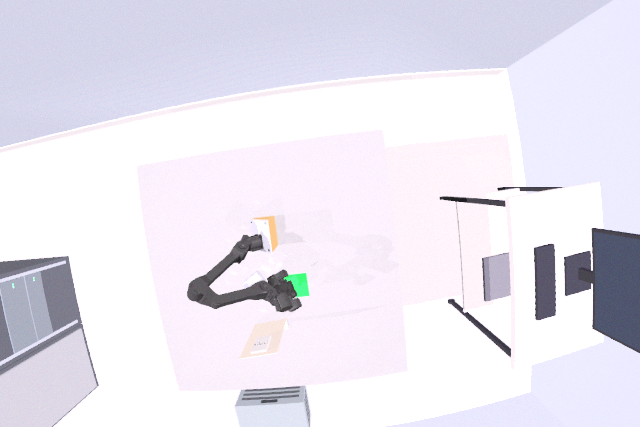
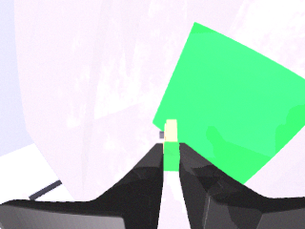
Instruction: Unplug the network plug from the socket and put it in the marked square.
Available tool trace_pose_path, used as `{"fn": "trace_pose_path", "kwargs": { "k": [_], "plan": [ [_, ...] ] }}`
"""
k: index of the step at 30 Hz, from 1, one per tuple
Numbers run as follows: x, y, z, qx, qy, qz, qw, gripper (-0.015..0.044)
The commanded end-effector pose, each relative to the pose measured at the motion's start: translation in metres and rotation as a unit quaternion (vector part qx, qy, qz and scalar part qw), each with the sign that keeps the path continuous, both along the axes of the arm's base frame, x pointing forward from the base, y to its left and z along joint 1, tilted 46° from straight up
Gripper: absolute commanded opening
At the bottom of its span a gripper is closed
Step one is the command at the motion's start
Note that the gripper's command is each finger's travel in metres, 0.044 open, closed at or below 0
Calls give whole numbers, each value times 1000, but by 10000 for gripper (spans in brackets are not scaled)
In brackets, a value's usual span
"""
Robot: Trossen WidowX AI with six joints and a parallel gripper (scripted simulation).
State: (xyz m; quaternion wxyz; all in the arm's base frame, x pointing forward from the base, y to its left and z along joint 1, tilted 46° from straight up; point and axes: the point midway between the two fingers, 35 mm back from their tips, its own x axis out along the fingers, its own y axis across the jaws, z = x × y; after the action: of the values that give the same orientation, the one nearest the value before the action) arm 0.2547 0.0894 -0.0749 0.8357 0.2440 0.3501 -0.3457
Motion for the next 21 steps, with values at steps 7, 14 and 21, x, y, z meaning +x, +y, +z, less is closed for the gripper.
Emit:
{"fn": "trace_pose_path", "kwargs": {
  "k": [7, 14, 21],
  "plan": [
    [1, -8, -11, -2, -2, -2, 1000, 0],
    [2, -15, -18, -2, -1, -2, 1000, 0],
    [2, -22, -24, -2, -1, -2, 1000, 0]
  ]
}}
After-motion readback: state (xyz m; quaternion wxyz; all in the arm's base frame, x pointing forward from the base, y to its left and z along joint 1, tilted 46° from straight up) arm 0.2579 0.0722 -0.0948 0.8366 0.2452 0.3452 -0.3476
